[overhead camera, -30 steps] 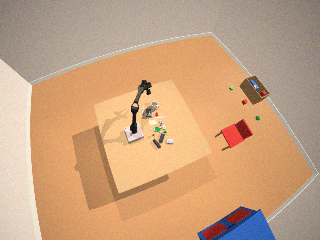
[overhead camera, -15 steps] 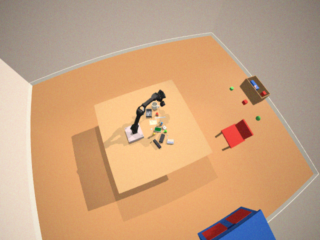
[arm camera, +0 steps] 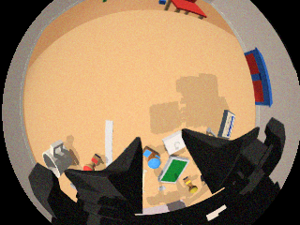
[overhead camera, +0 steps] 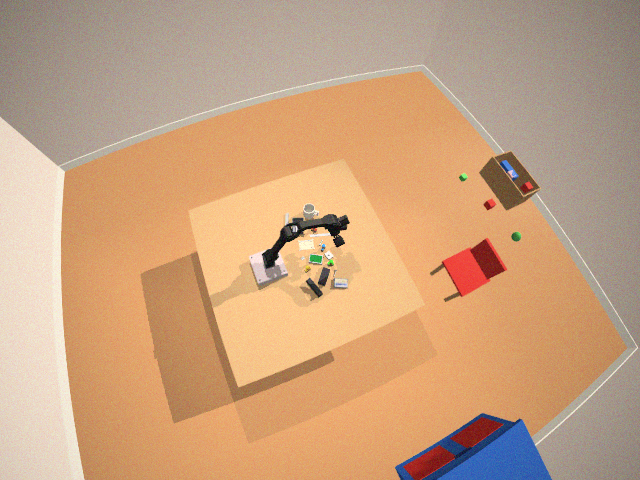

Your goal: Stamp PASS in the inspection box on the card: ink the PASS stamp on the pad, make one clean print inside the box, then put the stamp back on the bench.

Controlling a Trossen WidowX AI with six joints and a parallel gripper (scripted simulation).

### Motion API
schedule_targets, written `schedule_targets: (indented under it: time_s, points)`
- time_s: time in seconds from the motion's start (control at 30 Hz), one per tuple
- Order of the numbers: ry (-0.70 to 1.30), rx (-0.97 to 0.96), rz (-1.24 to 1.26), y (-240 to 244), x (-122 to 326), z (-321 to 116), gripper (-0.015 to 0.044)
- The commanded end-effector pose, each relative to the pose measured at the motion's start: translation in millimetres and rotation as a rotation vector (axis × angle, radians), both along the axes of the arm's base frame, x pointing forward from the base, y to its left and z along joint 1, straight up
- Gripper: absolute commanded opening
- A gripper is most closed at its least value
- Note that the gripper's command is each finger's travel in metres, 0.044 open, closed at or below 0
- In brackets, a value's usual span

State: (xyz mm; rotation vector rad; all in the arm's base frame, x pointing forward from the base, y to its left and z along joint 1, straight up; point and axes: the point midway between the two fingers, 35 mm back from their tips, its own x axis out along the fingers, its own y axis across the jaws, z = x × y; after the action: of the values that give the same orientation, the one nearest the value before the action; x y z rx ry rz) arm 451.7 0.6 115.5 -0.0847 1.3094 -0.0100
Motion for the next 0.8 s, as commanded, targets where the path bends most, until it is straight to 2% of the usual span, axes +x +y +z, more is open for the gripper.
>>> schedule_targets:
  time_s: [0.0,0.17,0.77]
  points:
    - [0.122,0.010,0.004,-62.3,-28.1,-20.9,0.0217]
    - [0.223,0.051,0.005,-117.6,-63.8,-36.9,0.0217]
    - [0.226,0.053,0.005,-120.0,-63.7,-49.4,0.0217]
